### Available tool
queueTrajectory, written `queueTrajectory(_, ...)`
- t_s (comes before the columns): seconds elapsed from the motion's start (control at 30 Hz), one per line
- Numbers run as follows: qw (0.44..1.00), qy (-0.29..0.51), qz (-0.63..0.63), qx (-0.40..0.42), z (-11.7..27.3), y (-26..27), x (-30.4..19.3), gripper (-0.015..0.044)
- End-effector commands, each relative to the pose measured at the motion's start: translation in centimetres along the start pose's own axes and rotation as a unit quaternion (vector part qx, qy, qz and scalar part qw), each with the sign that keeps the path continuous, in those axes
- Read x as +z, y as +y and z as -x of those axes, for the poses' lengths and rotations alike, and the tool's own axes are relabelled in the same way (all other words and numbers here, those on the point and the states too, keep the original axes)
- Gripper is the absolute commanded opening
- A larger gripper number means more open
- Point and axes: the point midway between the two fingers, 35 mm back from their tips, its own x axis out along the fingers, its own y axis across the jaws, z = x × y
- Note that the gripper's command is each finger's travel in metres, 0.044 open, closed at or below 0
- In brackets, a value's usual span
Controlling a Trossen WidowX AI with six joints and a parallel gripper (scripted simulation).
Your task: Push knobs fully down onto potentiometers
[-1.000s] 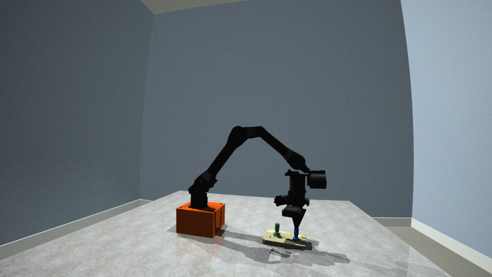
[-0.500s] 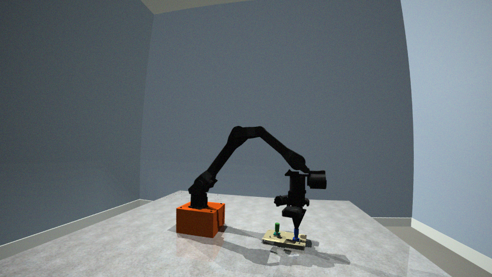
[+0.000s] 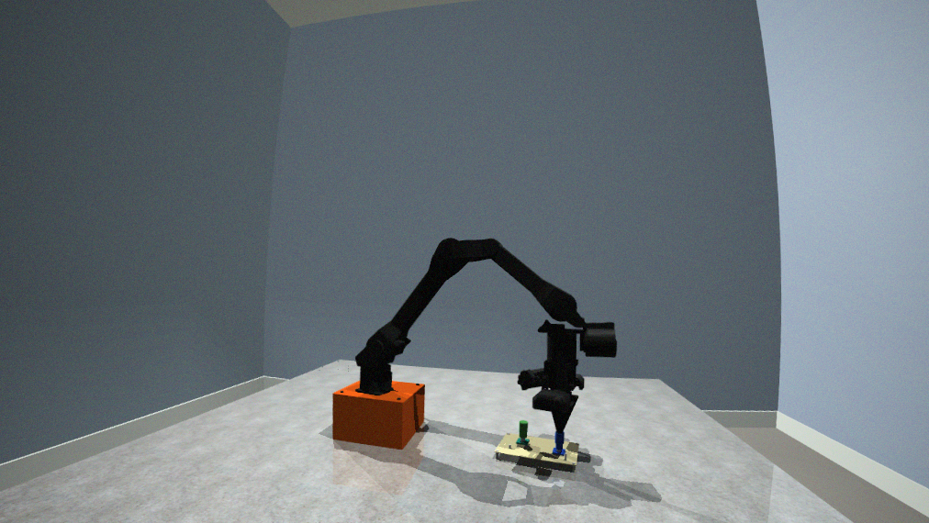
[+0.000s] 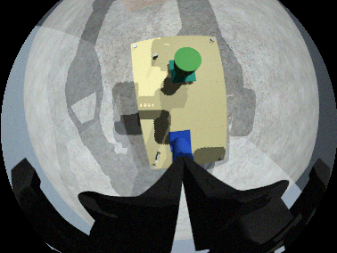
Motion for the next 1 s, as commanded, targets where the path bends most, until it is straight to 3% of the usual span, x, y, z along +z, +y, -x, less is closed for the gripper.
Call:
queueTrajectory(0.0, 1.000, -0.001, 0.000, -0.002, -0.9, -0.2, -0.3, 0.0000)
queueTrajectory(0.77, 1.000, -0.001, 0.000, -0.002, 2.6, -0.2, -0.3, 0.0000)
queueTrajectory(0.97, 1.000, -0.004, -0.001, 0.001, 2.0, -0.1, -0.2, 0.0157)
